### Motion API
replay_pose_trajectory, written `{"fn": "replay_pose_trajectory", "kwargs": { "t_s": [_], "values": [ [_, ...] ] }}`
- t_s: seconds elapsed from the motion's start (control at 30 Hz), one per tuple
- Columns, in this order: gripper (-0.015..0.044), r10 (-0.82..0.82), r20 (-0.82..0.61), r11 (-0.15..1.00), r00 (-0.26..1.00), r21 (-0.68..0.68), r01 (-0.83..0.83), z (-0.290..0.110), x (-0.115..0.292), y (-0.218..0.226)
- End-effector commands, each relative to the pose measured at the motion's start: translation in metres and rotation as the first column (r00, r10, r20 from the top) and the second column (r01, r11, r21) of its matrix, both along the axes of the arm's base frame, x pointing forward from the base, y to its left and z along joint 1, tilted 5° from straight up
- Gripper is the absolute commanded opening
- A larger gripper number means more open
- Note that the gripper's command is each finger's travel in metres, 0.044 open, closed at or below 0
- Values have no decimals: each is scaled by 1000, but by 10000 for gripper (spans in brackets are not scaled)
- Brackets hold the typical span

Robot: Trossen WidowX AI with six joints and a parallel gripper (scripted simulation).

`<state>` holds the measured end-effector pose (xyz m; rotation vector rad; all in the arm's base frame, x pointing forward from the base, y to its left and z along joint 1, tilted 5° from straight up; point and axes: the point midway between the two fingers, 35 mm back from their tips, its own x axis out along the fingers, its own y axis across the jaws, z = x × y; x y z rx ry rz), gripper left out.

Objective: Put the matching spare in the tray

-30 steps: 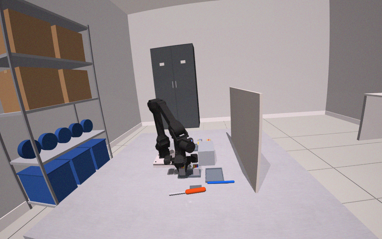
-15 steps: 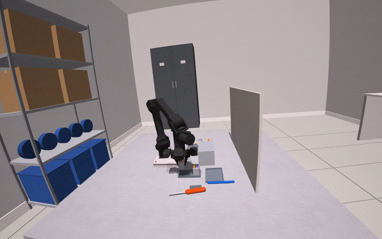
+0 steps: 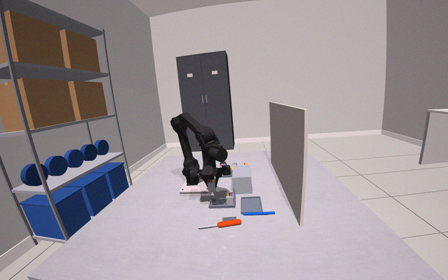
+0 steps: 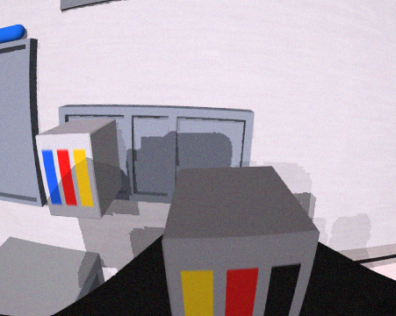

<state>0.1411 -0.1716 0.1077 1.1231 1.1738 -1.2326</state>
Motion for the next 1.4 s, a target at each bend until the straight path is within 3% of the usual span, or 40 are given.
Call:
{"fn": "replay_pose_trajectory", "kwargs": {
  "t_s": [0.0,0.37,0.57,1.37],
  "values": [
    [0,-2,7,1000,1000,-7,2,15,2,1],
    [0,-6,9,1000,1000,-11,6,70,-3,14],
    [0,-5,10,1000,1000,-12,5,74,-1,14],
    [0,4,27,1000,1000,-20,-4,89,105,-17]
  ]
}}
